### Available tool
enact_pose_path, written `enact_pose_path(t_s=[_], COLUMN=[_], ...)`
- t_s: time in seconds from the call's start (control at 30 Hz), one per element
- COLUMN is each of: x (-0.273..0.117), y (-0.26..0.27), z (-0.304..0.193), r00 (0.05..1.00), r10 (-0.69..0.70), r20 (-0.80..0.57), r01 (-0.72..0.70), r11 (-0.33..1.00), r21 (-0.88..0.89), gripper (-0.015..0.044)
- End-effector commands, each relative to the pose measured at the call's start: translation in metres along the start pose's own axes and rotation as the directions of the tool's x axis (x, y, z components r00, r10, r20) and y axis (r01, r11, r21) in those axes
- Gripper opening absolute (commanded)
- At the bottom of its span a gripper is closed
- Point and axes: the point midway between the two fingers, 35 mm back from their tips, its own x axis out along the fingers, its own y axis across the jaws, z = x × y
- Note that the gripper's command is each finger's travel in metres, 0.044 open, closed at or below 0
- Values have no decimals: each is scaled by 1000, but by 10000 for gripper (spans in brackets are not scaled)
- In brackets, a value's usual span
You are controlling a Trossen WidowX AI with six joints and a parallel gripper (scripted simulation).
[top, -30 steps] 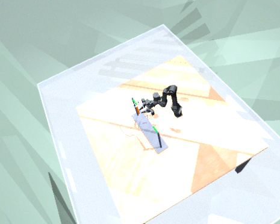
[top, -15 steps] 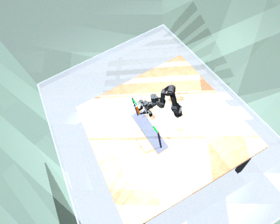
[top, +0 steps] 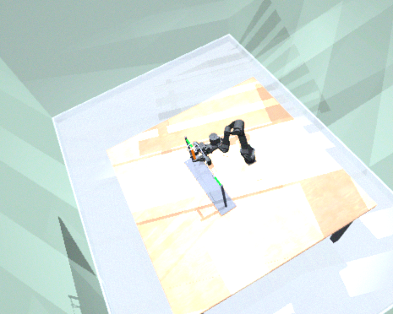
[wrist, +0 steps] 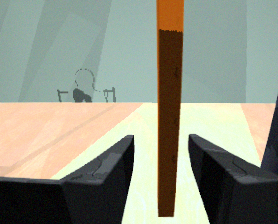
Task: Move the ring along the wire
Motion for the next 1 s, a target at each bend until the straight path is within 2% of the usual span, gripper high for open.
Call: enact_pose_path(t_s=[0.0,0.37,0.53,0.6,0.8,0.97], x=[1,1,1,1,1,1], y=[-1,-1,0,0,0,0], z=[-1,-1,-1,-1,-1,0], r00=[1000,1000,1000,1000,1000,1000], r10=[-3,-3,0,0,0,0], r20=[-2,-2,-1,-1,-1,-1], r01=[3,3,0,0,0,0], r11=[1000,1000,1000,1000,1000,1000], r21=[8,8,1,1,1,1], gripper=[160,160,29,15,-142,-150])
